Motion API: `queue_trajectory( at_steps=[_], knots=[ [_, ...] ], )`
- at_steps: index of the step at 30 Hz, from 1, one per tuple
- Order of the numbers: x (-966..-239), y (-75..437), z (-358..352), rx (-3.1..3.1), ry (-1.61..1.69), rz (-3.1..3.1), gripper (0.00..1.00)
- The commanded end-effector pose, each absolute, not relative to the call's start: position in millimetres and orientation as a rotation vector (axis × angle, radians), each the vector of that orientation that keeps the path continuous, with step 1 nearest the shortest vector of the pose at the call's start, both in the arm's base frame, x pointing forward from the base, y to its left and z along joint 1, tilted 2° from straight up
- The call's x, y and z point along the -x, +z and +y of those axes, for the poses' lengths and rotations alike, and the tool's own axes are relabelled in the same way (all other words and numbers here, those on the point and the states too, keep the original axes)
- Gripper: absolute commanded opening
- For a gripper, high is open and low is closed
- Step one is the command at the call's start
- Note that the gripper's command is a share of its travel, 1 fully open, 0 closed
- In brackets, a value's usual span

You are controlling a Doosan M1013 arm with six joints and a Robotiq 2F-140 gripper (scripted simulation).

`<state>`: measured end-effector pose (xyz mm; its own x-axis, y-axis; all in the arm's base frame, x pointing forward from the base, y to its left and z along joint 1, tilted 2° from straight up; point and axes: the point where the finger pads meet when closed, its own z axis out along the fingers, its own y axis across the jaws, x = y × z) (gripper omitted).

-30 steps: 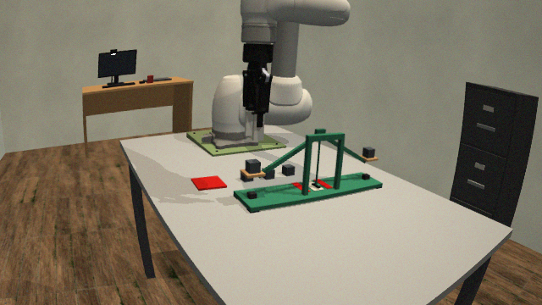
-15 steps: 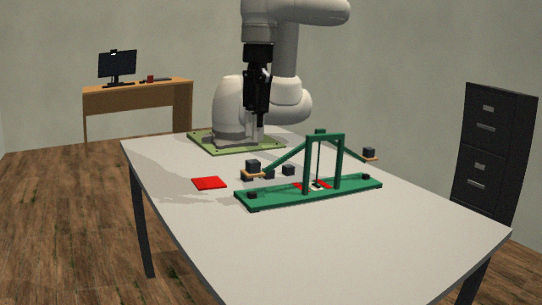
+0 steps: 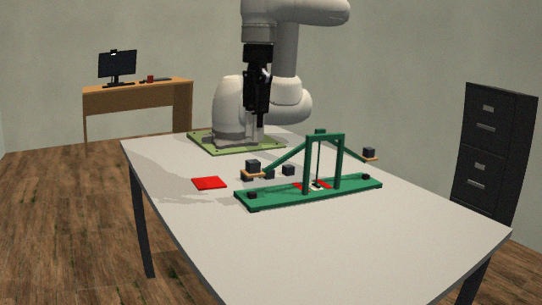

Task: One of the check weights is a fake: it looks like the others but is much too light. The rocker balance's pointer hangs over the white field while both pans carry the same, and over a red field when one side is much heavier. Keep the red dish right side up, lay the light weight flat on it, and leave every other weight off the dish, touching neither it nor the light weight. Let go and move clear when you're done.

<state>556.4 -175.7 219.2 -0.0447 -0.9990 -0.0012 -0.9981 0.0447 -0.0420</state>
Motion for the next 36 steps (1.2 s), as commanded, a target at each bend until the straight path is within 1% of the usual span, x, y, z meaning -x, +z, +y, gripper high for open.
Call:
queue_trajectory(
  at_steps=[1, 36],
  knots=[
    [-556.4, 218.1, -175.7, 2.150, -0.046, 2.249, 0.35],
    [-558.1, 178.9, -175.7, 2.150, -0.046, 2.249, 0.35]
  ],
)
